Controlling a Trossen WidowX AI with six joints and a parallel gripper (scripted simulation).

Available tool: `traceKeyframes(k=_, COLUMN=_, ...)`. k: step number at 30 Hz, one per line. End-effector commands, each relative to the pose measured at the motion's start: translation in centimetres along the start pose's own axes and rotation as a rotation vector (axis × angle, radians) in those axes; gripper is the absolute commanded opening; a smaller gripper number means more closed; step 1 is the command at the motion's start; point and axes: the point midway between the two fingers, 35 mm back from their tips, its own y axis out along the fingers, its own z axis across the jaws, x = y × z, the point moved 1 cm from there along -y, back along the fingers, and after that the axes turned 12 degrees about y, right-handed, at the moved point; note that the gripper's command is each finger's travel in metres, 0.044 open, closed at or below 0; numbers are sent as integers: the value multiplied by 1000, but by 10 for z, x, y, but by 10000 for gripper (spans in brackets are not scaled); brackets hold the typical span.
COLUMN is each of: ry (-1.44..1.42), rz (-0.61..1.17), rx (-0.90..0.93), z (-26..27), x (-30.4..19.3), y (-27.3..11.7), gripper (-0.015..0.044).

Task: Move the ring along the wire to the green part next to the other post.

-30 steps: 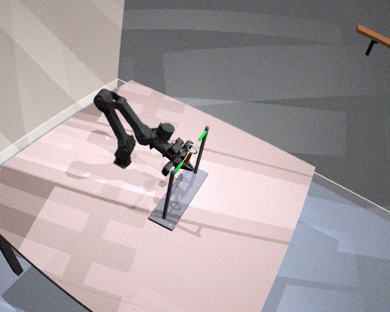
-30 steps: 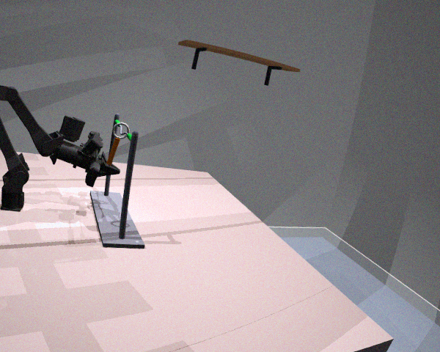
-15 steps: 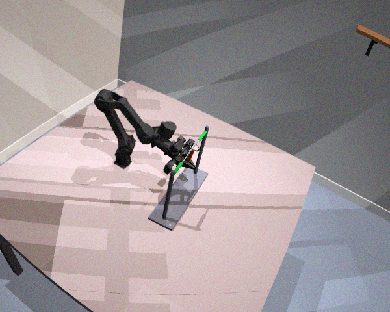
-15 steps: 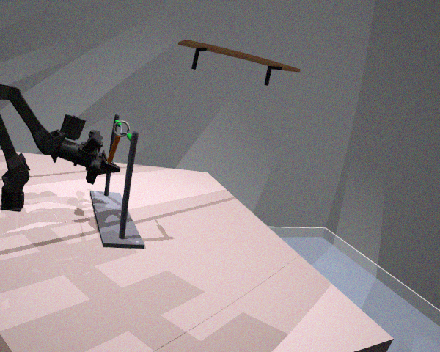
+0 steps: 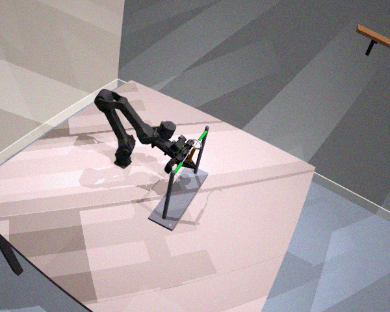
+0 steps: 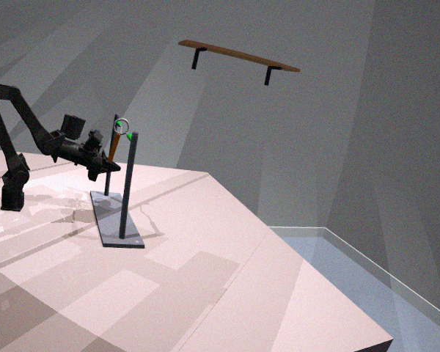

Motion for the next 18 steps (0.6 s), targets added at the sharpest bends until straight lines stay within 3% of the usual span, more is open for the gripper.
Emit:
traceKeyframes(k=1, ry=-41, rz=1, rx=11, z=0, x=-1, y=0, gripper=-150)
traceKeyframes(k=18, ry=-110, rz=-2, rx=25, z=8, x=-4, y=-1, gripper=-150)
